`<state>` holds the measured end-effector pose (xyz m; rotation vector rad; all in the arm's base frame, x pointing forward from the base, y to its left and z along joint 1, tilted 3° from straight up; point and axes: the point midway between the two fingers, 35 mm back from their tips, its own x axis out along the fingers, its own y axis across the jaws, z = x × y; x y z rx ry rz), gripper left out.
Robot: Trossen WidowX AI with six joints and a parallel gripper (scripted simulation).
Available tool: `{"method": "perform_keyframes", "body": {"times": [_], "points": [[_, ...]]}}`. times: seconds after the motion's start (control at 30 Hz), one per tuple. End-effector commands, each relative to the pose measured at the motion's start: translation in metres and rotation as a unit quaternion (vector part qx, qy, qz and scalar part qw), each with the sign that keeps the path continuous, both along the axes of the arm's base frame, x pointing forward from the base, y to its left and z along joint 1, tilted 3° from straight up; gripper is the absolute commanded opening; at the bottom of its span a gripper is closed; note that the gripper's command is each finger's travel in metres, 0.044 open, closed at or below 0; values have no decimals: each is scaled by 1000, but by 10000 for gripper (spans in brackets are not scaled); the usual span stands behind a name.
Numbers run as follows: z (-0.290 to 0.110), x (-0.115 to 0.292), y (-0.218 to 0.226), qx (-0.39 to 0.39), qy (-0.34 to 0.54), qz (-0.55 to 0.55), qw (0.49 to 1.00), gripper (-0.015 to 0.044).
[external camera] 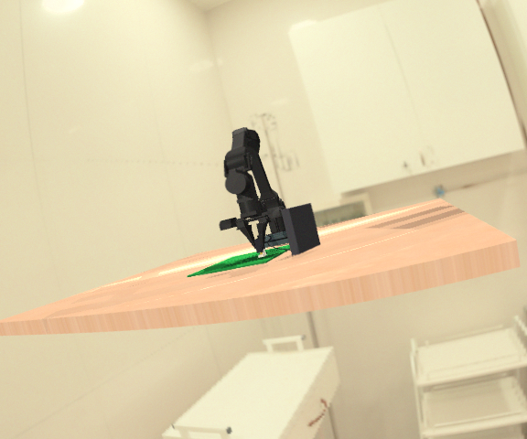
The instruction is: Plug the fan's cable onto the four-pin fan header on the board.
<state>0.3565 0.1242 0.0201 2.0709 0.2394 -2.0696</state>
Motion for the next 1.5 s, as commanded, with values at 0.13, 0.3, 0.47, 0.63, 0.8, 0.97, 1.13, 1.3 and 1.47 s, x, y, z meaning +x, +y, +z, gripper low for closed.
{"method": "perform_keyframes", "body": {"times": [0.13, 0.3, 0.47, 0.63, 0.8, 0.97, 1.13, 1.3, 1.47], "points": [[-6, 0, 0, 1, 1, -1, 1000, 0], [-9, 0, 0, 1, 1, -1, 1000, 0], [-7, 0, 0, 0, -1, 0, 1000, 26], [-7, 0, 0, 0, -1, 0, 1000, 157], [-7, 0, 0, 0, -1, 0, 1000, 260], [35, 1, 1, 1, 0, -1, 1000, 260], [48, 0, 1, 1, 1, -1, 1000, 260], [50, 31, -4, 1, 0, -1, 1000, 260], [50, 67, -15, 1, -2, -1, 1000, 260]]}}
